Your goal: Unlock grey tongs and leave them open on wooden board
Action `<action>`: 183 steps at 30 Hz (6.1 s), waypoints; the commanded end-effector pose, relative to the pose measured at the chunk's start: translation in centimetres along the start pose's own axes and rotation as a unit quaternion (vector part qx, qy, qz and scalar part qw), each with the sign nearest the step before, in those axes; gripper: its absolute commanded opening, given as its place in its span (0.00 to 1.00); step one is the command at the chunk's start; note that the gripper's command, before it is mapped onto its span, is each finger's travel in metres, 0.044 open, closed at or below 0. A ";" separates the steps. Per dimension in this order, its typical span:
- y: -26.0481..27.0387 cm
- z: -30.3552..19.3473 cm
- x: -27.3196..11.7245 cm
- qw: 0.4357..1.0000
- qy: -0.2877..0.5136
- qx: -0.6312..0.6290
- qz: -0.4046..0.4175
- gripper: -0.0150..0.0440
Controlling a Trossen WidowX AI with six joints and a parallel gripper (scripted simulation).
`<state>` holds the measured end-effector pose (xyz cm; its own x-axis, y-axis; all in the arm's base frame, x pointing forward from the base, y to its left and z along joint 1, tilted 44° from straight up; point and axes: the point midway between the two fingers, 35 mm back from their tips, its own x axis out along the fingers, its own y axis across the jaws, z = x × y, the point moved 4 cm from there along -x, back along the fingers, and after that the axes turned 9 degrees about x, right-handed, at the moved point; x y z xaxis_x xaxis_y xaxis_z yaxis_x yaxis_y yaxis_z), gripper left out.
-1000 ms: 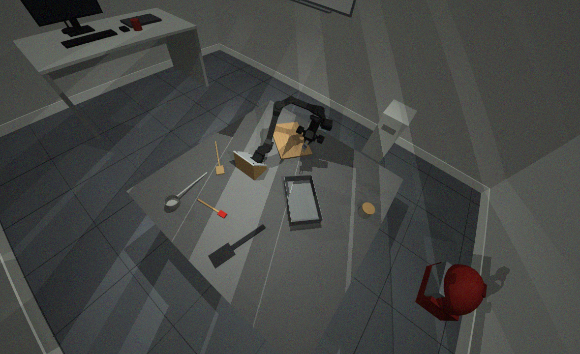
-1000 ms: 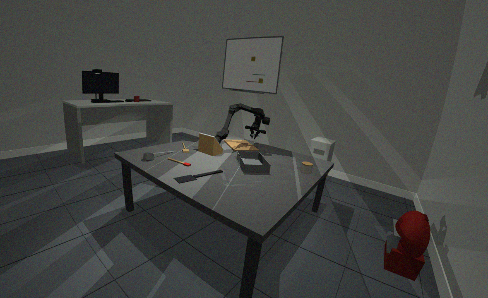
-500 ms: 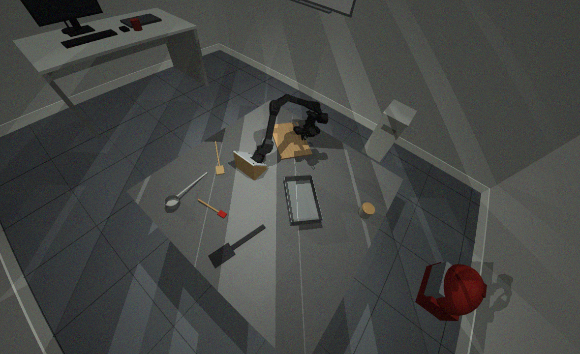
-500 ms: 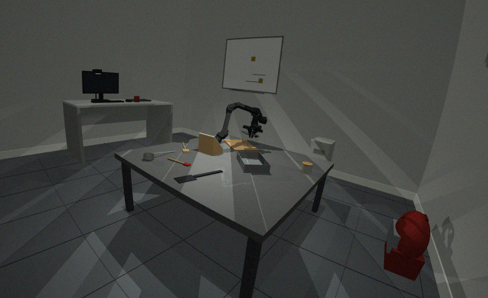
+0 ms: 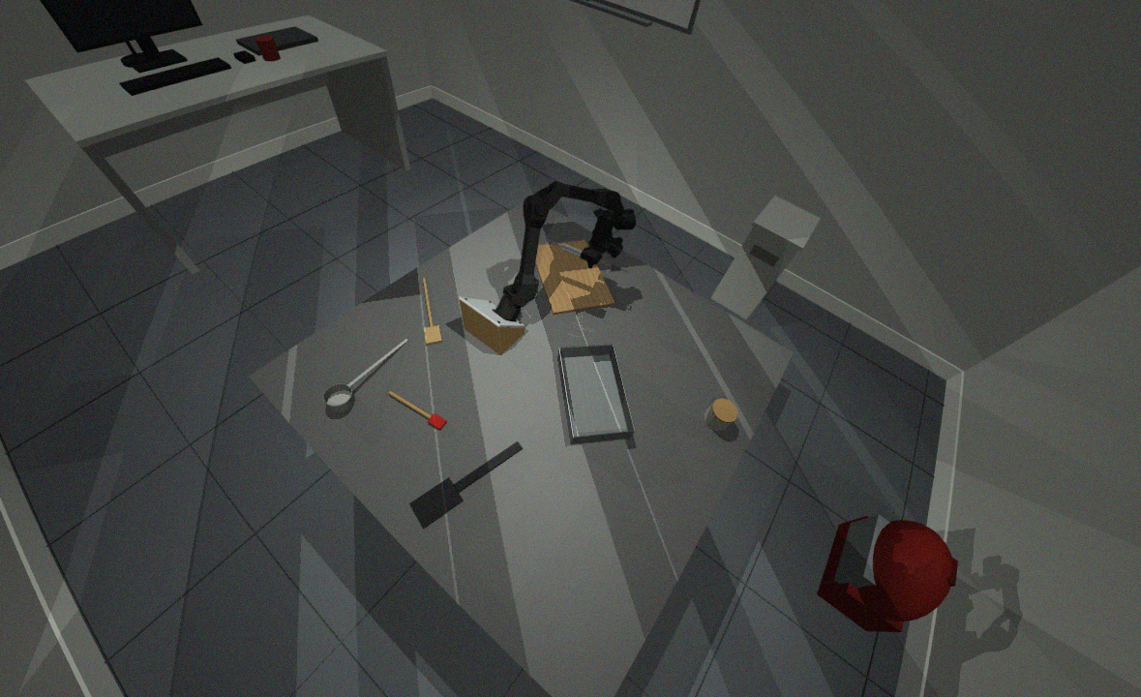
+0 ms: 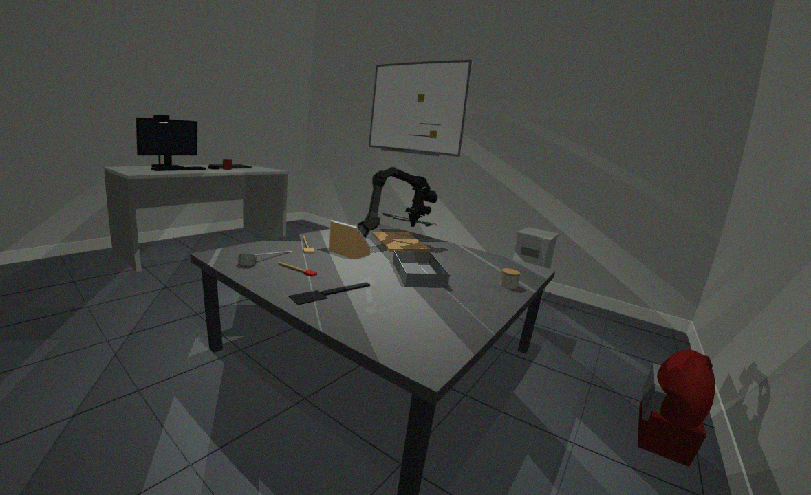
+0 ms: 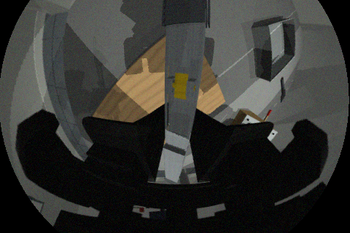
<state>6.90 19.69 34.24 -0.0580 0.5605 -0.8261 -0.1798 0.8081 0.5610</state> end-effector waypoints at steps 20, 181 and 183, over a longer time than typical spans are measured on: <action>1.2 -5.7 -3.0 0.848 -0.044 -0.526 0.040 0.00; 2.2 -5.1 -6.2 0.644 -0.279 -0.589 0.401 0.00; 2.4 -5.1 -6.1 0.651 -0.275 -0.588 0.394 0.00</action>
<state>1.83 16.87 40.09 -0.2995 0.9531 0.0426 -0.9486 -0.3023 0.0933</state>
